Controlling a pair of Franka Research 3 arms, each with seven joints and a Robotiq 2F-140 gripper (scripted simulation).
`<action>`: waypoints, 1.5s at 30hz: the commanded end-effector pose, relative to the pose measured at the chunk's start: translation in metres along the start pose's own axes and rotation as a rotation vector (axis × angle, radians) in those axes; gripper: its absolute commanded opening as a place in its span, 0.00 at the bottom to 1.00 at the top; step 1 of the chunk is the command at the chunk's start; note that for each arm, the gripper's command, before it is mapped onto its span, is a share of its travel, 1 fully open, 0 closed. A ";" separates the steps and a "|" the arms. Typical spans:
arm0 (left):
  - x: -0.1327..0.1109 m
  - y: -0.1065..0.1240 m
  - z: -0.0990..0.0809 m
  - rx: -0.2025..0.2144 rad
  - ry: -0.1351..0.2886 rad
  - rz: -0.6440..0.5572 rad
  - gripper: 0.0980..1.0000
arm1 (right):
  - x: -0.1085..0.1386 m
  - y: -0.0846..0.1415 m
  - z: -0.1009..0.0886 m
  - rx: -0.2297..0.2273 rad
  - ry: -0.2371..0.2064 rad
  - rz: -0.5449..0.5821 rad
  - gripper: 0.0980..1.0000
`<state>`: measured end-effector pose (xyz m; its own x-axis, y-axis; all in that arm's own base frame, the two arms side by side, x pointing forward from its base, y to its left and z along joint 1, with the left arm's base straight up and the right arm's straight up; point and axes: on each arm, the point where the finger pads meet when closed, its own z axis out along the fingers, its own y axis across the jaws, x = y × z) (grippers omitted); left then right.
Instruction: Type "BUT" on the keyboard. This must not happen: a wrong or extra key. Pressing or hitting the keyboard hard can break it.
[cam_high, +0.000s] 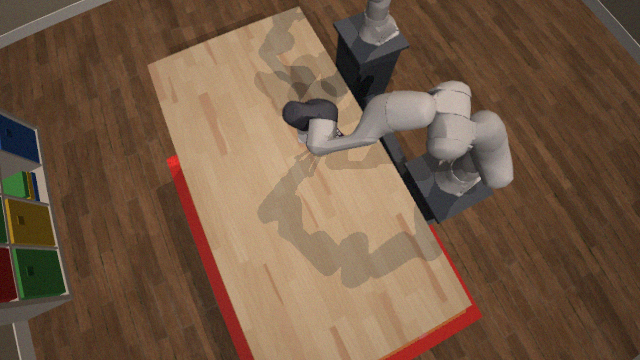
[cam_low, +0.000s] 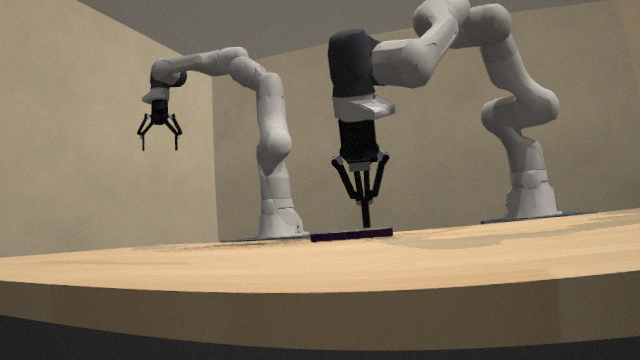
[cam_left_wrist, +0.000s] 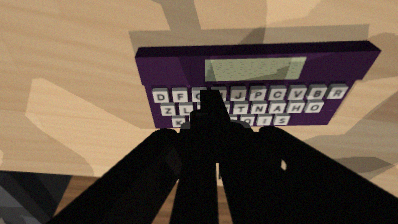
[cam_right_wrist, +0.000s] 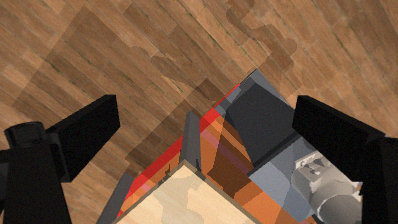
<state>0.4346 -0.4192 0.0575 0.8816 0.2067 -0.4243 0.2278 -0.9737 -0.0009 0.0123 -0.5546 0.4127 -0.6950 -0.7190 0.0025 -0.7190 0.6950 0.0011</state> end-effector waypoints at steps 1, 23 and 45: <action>0.001 0.001 0.000 -0.005 0.002 -0.008 0.00 | 0.000 0.001 0.000 0.001 -0.002 -0.004 1.00; 0.001 0.001 0.000 -0.005 0.002 -0.008 0.00 | 0.000 0.001 0.000 0.001 -0.002 -0.004 1.00; 0.002 0.051 -0.001 -0.005 0.002 -0.008 0.00 | 0.000 0.001 0.000 0.001 -0.002 -0.004 1.00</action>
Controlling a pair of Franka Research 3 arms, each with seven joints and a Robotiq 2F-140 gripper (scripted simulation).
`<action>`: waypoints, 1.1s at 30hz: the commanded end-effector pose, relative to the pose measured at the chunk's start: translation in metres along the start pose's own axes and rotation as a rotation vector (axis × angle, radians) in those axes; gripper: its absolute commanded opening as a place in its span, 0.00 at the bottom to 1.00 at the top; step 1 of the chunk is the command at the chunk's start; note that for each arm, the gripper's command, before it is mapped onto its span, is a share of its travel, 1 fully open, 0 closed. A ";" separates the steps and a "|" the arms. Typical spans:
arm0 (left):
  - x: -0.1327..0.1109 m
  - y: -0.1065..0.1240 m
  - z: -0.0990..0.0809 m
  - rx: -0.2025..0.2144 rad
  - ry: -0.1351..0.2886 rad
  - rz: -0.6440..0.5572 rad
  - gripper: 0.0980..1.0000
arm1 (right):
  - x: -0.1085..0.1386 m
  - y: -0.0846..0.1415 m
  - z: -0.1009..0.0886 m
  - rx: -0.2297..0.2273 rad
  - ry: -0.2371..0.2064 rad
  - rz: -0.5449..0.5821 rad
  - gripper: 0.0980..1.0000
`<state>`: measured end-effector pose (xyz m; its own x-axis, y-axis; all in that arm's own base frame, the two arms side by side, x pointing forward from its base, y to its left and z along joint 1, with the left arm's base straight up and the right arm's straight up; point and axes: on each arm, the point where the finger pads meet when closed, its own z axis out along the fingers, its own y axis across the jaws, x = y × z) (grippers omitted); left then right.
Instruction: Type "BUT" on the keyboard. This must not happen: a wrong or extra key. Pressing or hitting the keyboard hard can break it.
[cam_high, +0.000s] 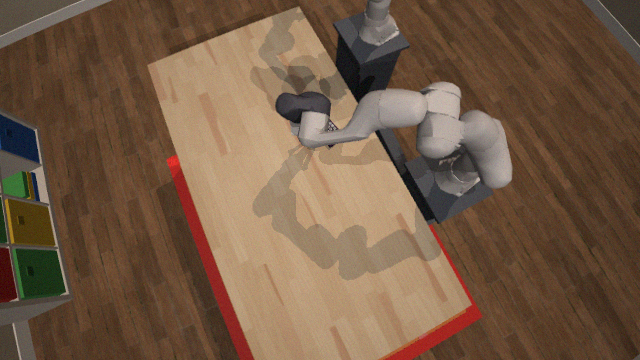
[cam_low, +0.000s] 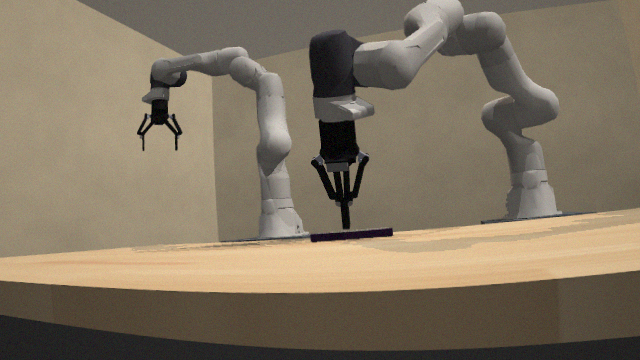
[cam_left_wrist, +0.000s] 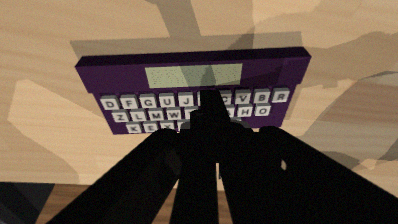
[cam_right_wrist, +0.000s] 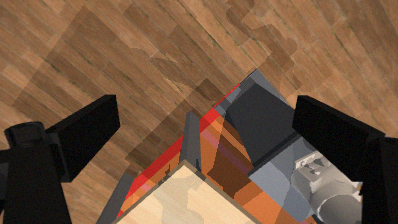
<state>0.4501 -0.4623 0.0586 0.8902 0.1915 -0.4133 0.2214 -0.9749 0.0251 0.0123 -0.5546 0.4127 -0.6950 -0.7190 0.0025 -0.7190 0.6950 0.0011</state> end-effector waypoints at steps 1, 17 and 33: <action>-0.002 0.010 0.002 0.016 -0.010 -0.025 0.00 | 0.000 0.001 0.000 0.001 -0.002 -0.004 1.00; -0.001 0.038 0.003 0.016 -0.010 -0.025 0.00 | 0.000 0.001 0.000 0.001 -0.002 -0.004 1.00; -0.001 0.038 0.003 0.016 -0.010 -0.025 0.00 | 0.000 0.001 0.000 0.001 -0.002 -0.004 1.00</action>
<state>0.4577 -0.5013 0.0582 0.8843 0.2057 -0.4192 0.2301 -0.9731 0.0079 0.0123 -0.5546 0.4127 -0.6950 -0.7190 0.0025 -0.7190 0.6950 0.0011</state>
